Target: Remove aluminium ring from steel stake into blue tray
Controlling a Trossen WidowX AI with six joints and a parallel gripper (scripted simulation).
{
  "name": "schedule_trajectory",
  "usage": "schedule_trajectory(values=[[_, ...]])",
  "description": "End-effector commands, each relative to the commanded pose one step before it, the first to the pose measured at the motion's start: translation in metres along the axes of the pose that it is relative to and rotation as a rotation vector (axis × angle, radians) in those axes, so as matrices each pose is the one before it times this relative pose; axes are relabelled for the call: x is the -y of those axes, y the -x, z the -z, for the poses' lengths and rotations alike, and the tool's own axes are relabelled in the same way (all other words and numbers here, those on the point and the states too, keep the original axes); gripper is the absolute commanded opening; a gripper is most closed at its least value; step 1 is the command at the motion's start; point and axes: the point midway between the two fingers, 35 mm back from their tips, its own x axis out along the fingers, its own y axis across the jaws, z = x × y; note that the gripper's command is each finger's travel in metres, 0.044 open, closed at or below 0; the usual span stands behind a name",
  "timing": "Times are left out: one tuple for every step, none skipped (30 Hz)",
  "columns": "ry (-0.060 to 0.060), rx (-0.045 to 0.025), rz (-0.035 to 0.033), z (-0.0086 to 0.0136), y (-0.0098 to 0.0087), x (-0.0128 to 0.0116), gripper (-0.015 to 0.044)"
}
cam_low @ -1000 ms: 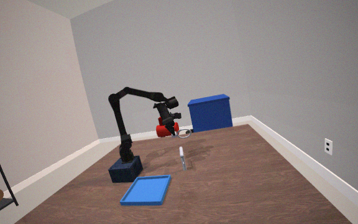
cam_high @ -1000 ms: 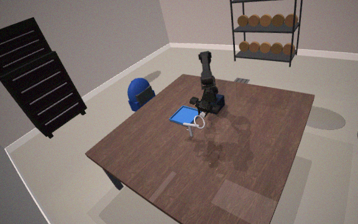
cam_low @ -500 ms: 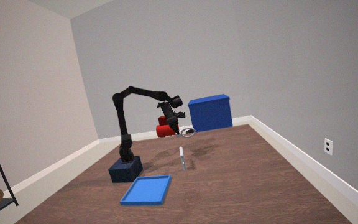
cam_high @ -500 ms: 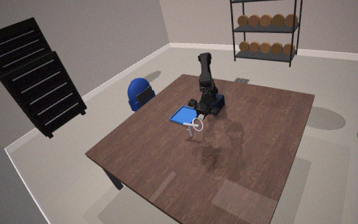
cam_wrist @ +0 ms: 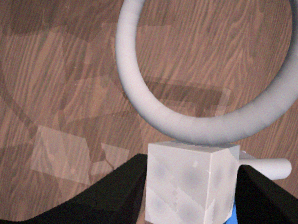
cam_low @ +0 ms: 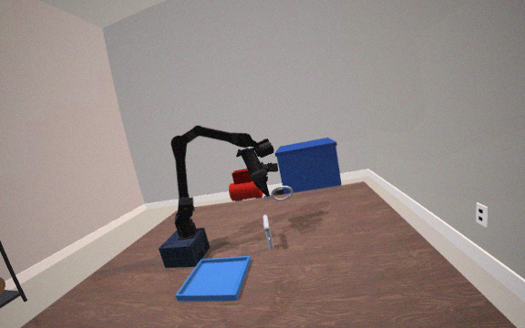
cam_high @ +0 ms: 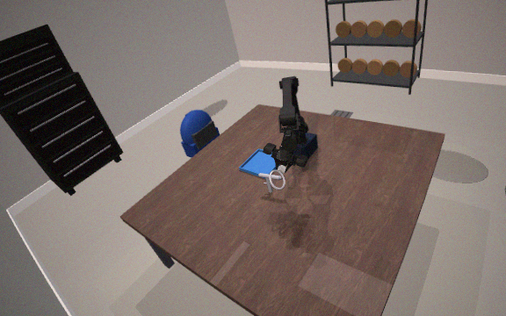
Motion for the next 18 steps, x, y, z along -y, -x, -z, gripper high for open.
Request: schedule_trajectory(values=[[0.0039,-0.00169,-0.00124,-0.00671,-0.00382,-0.00050,0.0000],[0.0000,0.00015,0.00007,-0.00154,-0.00062,0.00013,0.0000],[0.0000,0.00015,0.00007,-0.00153,-0.00062,0.00013,0.0000],[0.0000,0.00012,0.00006,-0.00122,-0.00051,0.00011,0.0000],[0.0000,0.00011,0.00005,-0.00113,-0.00047,0.00010,0.0000],[0.0000,0.00008,0.00004,-0.00081,-0.00034,0.00007,0.0000],[0.0000,0.00005,0.00002,-0.00049,-0.00021,0.00004,0.0000],[0.0000,0.00002,0.00001,-0.00016,-0.00007,0.00001,0.0000],[-0.0038,0.00080,-0.00017,0.00018,0.00007,0.00016,0.0000],[-0.0113,0.00241,-0.00053,0.00054,0.00021,0.00049,0.0000],[-0.0188,0.00401,-0.00092,0.00089,0.00035,0.00082,0.0000],[-0.0226,0.00480,-0.00119,0.00107,0.00042,0.00101,0.0000],[-0.0226,0.00478,-0.00127,0.00105,0.00041,0.00102,0.0000],[-0.0226,0.00476,-0.00135,0.00104,0.00041,0.00104,0.0000],[-0.0226,0.00474,-0.00143,0.00102,0.00040,0.00105,0.0000],[-0.0226,0.00472,-0.00151,0.00101,0.00040,0.00107,0.0000],[-0.0226,0.00469,-0.00159,0.00100,0.00039,0.00109,0.0000],[-0.0226,0.00466,-0.00167,0.00098,0.00039,0.00110,0.0000]])
